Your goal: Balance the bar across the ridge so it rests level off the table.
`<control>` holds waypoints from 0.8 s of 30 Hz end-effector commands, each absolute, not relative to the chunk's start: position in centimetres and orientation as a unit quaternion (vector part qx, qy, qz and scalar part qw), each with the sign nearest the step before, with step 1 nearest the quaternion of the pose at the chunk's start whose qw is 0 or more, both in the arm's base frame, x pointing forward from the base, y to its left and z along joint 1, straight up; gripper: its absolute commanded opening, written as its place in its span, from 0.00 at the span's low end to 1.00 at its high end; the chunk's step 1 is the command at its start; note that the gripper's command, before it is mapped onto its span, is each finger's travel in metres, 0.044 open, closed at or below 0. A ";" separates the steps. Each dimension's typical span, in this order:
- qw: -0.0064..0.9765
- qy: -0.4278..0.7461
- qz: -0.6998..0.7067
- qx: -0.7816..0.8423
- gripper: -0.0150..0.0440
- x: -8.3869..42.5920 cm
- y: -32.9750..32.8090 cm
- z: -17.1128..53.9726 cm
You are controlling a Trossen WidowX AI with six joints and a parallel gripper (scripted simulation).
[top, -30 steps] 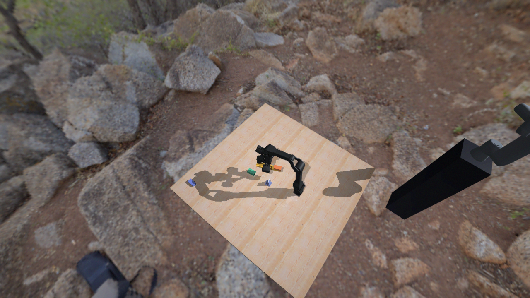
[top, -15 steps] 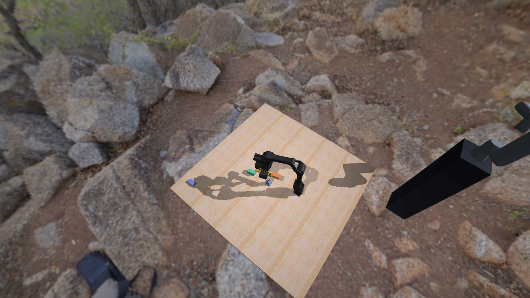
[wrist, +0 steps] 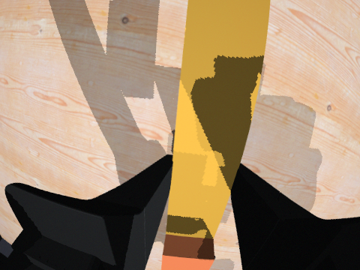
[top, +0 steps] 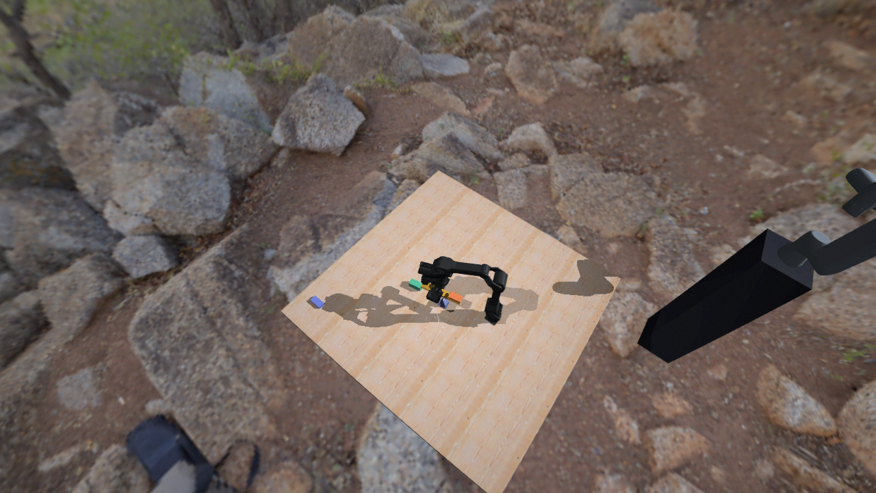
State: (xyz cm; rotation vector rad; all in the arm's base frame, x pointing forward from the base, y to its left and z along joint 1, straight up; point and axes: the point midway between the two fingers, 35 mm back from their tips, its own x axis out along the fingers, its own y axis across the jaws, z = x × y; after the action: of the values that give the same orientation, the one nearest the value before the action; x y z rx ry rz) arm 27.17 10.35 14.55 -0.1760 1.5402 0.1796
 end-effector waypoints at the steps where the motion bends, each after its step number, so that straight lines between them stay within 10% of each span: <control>1: 0.711 0.695 0.081 -0.077 0.25 27.1 10.5 14.1; 24: 0.711 0.695 0.079 -0.075 0.25 27.1 10.4 10.9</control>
State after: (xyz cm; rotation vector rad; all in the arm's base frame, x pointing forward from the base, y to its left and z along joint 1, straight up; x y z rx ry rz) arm 27.04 10.33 10.99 -0.1734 1.5421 0.1762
